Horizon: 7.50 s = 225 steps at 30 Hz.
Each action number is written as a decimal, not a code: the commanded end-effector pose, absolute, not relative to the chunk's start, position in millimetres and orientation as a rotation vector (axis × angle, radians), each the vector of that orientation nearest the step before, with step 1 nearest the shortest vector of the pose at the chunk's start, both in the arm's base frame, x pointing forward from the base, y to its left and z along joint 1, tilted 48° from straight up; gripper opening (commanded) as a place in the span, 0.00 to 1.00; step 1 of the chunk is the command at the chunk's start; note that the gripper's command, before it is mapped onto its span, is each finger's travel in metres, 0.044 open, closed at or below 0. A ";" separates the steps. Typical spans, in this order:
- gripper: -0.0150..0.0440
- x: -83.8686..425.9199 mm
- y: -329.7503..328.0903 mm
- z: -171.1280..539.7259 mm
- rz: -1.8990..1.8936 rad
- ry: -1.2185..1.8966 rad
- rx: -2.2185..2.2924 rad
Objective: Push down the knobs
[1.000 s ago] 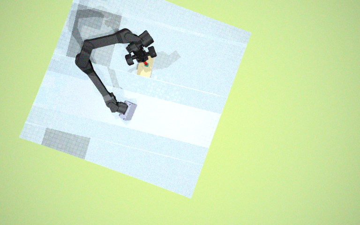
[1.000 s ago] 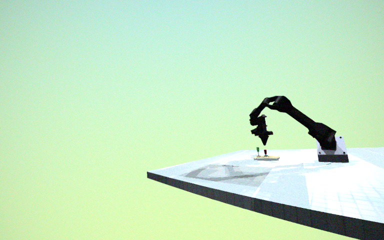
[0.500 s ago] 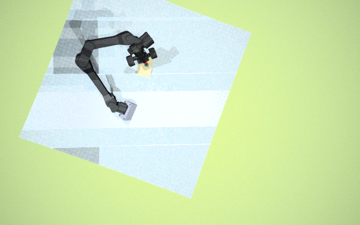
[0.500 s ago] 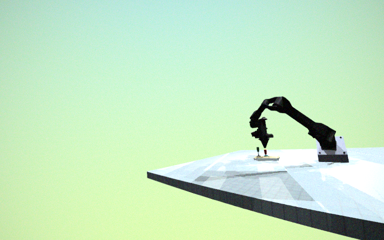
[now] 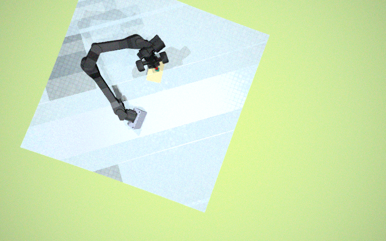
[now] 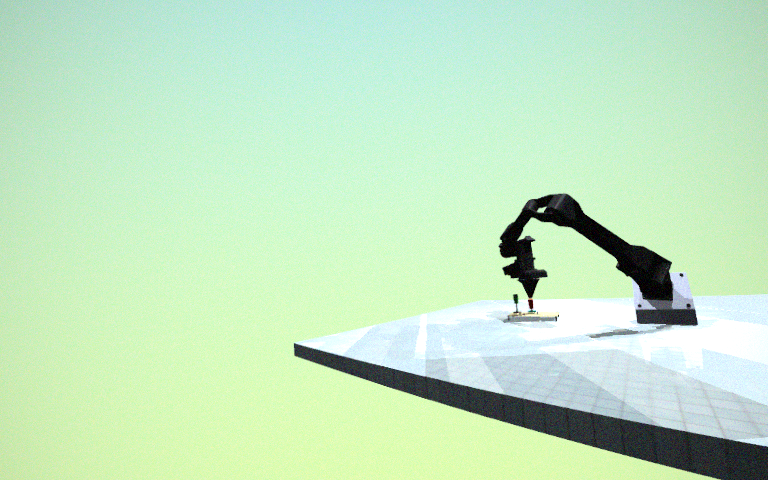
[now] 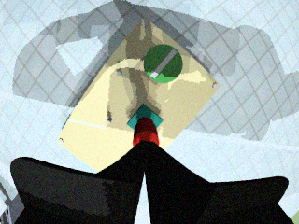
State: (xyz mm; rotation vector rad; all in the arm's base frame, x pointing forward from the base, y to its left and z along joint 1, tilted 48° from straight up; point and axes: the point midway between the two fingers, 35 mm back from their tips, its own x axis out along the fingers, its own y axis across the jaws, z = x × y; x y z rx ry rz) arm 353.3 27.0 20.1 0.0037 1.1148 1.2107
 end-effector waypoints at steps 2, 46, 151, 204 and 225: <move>0.25 353.6 28.3 19.8 1.209 1.113 0.010; 0.25 353.2 32.0 16.5 1.209 1.112 0.011; 0.25 352.2 42.4 7.3 1.209 1.112 0.011; 0.25 352.0 44.5 5.4 1.209 1.112 0.011; 0.25 353.2 35.2 13.4 1.209 1.112 0.010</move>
